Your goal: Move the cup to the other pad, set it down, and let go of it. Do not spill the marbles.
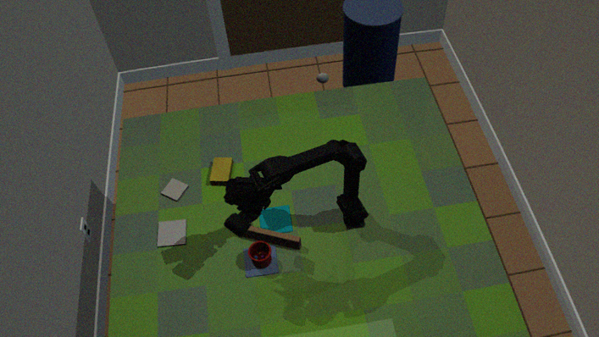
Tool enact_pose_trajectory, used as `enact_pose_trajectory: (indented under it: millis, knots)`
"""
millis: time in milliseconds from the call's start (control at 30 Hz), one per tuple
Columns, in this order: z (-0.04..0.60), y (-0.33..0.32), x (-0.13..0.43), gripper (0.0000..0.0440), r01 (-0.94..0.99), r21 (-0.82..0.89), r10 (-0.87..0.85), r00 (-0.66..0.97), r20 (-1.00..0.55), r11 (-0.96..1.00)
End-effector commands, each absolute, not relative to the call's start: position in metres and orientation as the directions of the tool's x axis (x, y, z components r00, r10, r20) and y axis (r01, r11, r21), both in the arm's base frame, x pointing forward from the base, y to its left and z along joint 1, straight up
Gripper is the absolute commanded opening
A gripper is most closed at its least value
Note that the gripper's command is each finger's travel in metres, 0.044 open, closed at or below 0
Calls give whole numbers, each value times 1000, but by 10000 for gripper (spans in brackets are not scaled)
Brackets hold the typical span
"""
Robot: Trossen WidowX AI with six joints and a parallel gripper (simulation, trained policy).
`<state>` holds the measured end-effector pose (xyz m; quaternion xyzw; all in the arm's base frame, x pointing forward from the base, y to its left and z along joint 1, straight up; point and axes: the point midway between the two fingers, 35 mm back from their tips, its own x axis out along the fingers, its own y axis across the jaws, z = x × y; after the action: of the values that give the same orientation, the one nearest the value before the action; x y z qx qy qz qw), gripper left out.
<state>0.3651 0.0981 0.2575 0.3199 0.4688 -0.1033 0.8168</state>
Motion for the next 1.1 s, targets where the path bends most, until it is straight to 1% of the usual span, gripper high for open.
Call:
enact_pose_trajectory:
  millis: [0, 533, 833, 1067]
  knots:
    - [251, 98, 364, 111, 514, 399, 114, 499, -859, 760]
    - [208, 93, 351, 111, 647, 202, 32, 264, -964, 736]
    - [180, 86, 341, 110, 682, 71, -23, 128, -991, 728]
    - [158, 83, 335, 121, 696, -7, -59, 51, -997, 718]
